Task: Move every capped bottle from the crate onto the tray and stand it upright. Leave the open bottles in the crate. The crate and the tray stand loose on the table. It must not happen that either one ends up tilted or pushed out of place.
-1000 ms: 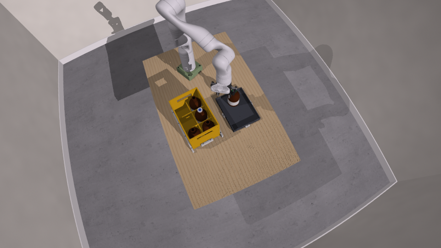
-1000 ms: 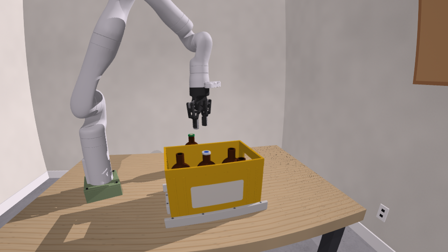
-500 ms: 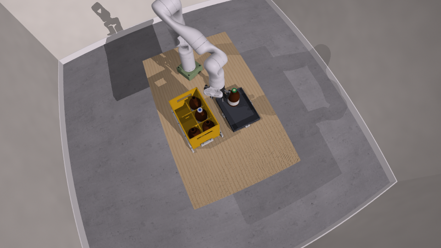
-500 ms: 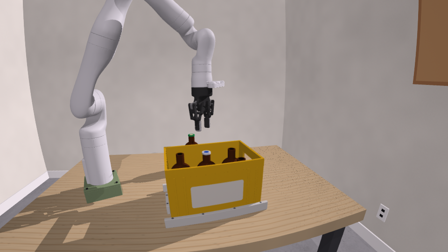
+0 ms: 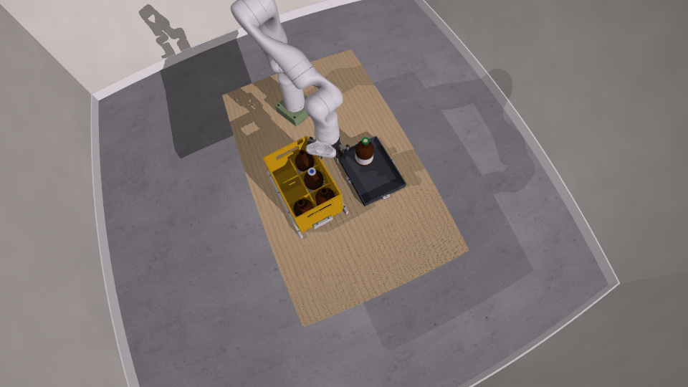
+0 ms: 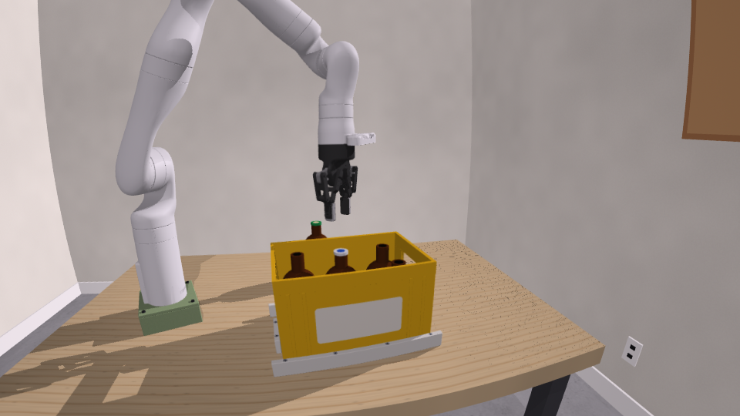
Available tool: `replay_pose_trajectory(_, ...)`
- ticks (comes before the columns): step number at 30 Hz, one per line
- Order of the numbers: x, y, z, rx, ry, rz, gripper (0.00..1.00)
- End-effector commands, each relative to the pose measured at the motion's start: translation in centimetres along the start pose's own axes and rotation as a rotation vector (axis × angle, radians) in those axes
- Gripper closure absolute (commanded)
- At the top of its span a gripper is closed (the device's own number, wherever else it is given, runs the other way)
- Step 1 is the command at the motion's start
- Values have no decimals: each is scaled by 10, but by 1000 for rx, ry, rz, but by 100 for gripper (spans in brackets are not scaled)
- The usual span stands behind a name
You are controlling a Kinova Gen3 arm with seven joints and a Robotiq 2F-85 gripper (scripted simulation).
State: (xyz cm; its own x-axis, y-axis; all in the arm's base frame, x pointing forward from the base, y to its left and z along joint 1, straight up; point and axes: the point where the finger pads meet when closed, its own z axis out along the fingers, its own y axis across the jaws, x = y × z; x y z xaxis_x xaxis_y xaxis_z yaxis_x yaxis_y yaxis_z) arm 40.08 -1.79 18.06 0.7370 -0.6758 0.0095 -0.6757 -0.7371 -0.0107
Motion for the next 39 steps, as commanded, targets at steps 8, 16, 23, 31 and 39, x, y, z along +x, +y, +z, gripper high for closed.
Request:
replay_pose_trajectory(8,15,20,-1,-1,-1,9,40)
replay_pose_trajectory(16,31,42,-1,-2,-4,16,40)
replay_pose_trajectory(23,31,43,0,-3,0,6,40)
replay_pose_trajectory(31,38,54,0,-3,-3,14,40)
replay_pose_trajectory(39,39,54,0,-3,0,9,40)
